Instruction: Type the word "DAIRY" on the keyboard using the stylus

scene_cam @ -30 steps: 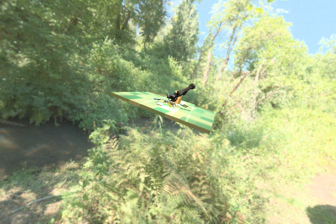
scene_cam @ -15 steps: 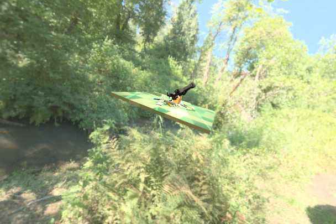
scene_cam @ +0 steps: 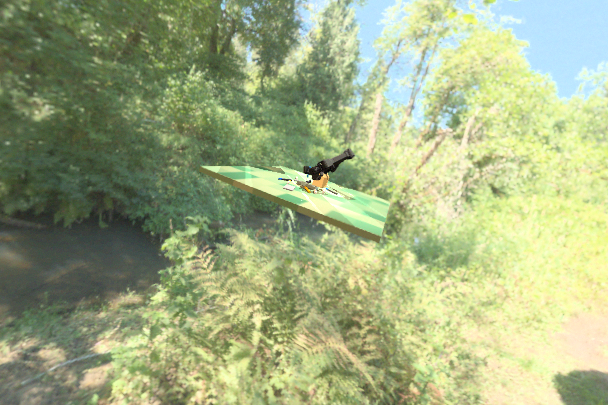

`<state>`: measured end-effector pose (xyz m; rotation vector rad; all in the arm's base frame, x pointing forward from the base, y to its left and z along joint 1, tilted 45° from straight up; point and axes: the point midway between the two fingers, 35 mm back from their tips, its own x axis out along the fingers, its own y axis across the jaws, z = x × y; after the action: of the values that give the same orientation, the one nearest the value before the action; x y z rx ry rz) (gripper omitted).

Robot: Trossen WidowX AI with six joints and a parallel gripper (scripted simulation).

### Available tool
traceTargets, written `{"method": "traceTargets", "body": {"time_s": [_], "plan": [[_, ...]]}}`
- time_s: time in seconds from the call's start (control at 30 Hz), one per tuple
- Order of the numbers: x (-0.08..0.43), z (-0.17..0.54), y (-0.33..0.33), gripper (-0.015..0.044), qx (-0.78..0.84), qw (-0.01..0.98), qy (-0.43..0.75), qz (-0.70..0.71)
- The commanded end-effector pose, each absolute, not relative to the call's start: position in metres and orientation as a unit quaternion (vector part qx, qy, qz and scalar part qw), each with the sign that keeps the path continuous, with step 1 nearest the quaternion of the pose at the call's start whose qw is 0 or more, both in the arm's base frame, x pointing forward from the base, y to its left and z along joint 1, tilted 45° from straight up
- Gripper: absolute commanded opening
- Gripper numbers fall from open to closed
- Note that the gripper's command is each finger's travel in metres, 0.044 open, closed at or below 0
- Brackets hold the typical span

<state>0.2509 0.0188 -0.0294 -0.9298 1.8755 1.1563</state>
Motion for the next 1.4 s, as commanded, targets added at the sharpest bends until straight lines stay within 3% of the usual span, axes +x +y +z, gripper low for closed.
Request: {"method": "traceTargets", "body": {"time_s": [0.0, 0.2, 0.7, 0.8, 1.37], "plan": [[0.255, -0.011, 0.035, 0.0, -0.366, 0.373, 0.725, 0.45], [0.252, 0.017, 0.059, 0.0, -0.368, 0.373, 0.724, 0.45], [0.25, 0.002, 0.073, 0.0, -0.367, 0.372, 0.724, 0.451], [0.251, 0.0, 0.074, 0.0079, -0.367, 0.372, 0.723, 0.451], [0.25, -0.004, 0.078, 0.0081, -0.367, 0.372, 0.723, 0.451]]}}
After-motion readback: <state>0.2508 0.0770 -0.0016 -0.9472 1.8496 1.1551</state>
